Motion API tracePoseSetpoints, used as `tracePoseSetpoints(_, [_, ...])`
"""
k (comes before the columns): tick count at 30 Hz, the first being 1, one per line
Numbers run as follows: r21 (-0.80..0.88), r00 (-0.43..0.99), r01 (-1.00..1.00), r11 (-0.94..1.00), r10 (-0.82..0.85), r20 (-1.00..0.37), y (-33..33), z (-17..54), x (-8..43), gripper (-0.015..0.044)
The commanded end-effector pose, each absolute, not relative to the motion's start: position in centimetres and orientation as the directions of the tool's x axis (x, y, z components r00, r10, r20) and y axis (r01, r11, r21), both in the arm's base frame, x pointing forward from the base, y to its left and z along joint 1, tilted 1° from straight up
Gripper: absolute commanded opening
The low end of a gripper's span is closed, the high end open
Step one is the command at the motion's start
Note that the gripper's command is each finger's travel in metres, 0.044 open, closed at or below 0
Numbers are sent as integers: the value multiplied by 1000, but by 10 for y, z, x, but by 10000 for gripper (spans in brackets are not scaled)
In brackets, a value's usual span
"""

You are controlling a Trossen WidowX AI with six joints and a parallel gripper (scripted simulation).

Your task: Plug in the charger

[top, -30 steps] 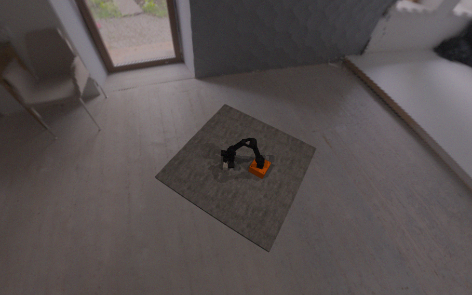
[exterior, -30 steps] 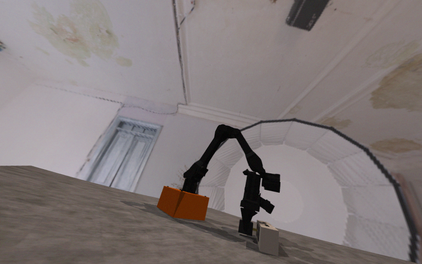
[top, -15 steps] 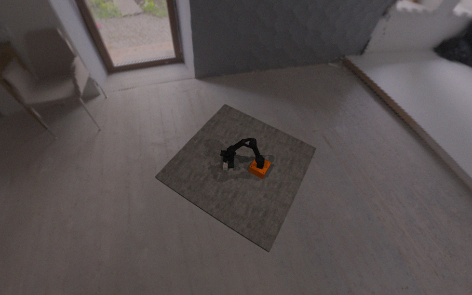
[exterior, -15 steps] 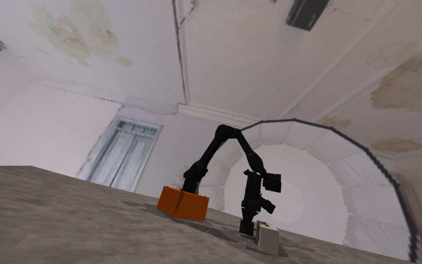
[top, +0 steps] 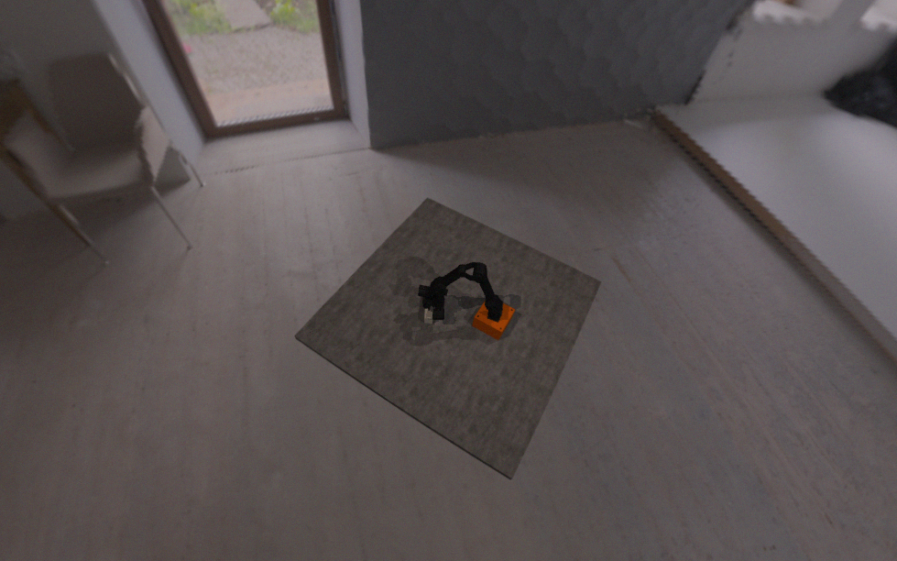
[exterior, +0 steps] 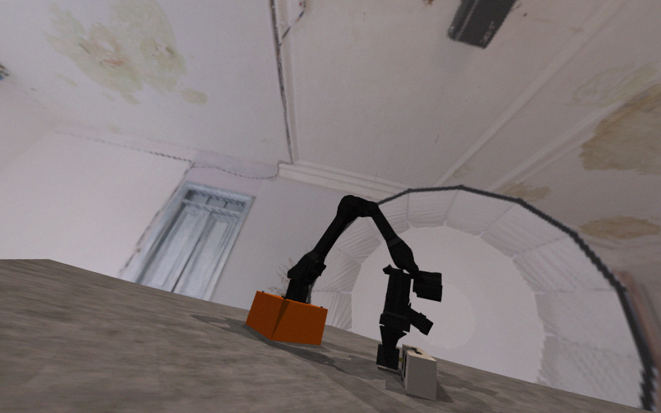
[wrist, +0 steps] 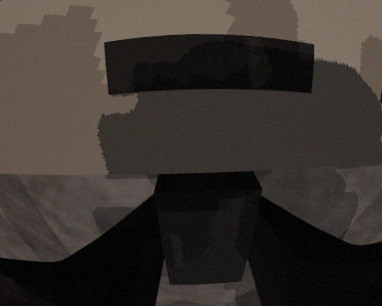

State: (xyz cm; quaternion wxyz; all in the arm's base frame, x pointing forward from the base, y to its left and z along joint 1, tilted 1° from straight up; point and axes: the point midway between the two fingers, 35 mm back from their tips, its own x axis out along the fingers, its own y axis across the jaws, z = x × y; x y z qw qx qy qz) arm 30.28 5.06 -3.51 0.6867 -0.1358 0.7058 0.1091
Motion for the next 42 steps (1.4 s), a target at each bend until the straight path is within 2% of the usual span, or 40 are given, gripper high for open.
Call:
tracePoseSetpoints(1, [-28,-20,-336,942,-37,-999,52,-35,305,0])
tracePoseSetpoints(42, [-28,-19,-336,942,-37,-999,53,-34,308,0])
